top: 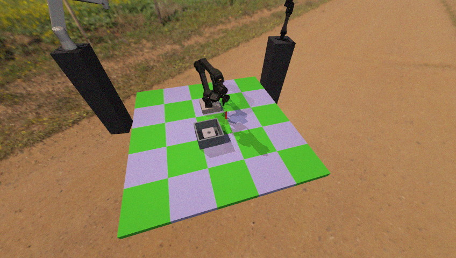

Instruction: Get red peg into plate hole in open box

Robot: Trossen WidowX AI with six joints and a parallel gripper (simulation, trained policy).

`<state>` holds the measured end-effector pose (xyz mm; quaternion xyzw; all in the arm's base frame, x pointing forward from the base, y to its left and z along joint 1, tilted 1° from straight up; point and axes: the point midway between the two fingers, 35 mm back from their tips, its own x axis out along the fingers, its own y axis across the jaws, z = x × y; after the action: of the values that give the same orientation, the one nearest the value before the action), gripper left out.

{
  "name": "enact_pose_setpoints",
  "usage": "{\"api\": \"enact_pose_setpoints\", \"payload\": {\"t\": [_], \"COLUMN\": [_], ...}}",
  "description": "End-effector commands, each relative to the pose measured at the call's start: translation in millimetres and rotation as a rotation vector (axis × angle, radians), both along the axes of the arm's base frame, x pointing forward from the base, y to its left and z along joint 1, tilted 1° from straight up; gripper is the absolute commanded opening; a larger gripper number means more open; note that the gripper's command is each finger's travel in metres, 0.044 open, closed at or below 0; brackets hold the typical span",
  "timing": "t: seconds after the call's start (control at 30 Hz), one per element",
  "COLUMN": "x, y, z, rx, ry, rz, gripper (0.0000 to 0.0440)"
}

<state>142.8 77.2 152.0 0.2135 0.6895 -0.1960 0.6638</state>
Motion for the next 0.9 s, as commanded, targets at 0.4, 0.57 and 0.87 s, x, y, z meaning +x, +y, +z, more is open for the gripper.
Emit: {"api": "enact_pose_setpoints", "payload": {"t": [0.4, 0.57, 0.87], "x": [-7, -5, 0], "y": [42, 52, 62], "z": [-66, -86, -126], "rx": [-0.126, -0.134, -0.129], "ry": [0.075, 0.056, 0.005], "rz": [-0.102, -0.097, -0.073], "gripper": [0.0440, 0.0440, 0.0440]}}
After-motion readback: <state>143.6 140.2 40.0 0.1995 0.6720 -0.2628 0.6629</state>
